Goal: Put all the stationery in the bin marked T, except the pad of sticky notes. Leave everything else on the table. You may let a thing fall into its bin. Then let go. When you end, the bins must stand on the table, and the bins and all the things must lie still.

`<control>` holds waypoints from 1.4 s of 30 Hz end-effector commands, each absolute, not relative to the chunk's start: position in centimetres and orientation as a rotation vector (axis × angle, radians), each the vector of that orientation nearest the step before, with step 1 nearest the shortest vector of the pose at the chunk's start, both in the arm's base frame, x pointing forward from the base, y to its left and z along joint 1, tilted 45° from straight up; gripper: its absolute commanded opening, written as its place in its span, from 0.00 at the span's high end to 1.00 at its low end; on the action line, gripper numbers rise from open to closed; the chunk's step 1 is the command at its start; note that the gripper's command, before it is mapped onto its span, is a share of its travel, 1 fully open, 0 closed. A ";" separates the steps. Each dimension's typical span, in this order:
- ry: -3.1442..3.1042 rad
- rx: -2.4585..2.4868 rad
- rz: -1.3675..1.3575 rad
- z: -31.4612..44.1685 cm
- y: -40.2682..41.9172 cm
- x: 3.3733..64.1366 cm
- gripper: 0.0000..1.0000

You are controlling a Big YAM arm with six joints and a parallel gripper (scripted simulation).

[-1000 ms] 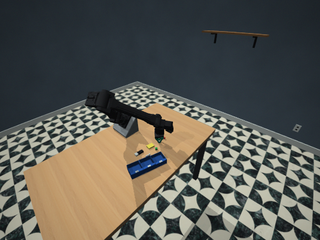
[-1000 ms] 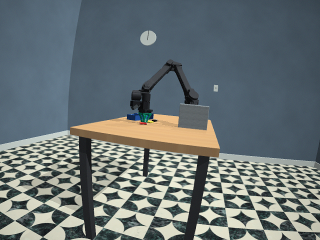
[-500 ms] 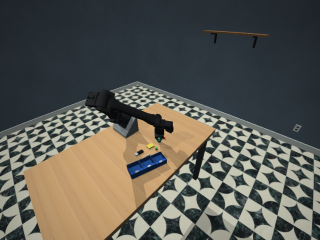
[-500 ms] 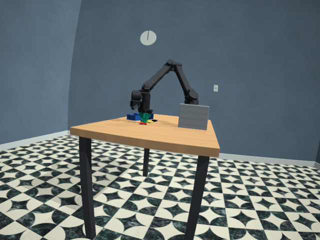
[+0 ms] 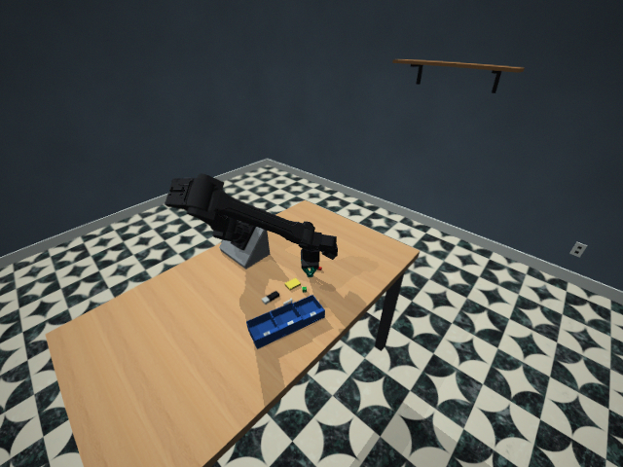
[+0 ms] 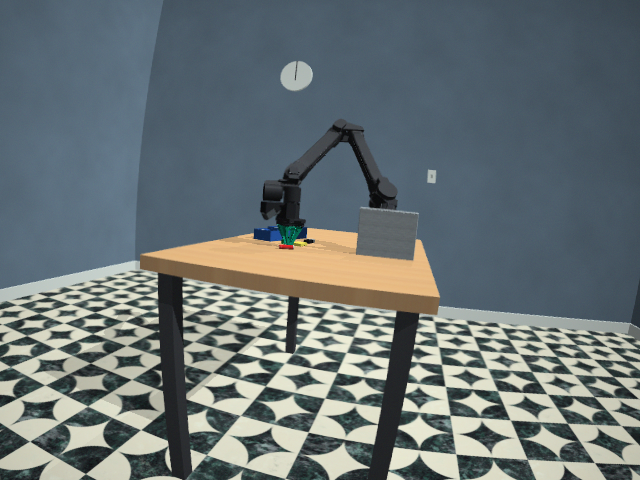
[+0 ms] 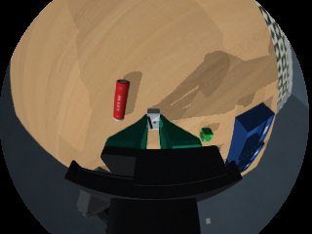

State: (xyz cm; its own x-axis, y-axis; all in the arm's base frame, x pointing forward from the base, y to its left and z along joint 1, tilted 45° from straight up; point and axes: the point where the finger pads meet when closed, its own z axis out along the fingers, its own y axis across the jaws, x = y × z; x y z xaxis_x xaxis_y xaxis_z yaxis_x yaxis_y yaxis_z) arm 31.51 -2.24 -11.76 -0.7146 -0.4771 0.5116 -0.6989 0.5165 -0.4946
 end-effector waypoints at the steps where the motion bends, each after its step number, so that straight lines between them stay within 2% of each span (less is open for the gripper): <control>1: -2.457 1.026 1.018 -11.1 -1.2 31.8 0.89; 24: -2.508 1.004 1.023 -6.4 4.1 33.7 0.89; 42: -2.480 1.008 1.021 -7.1 4.1 33.5 0.89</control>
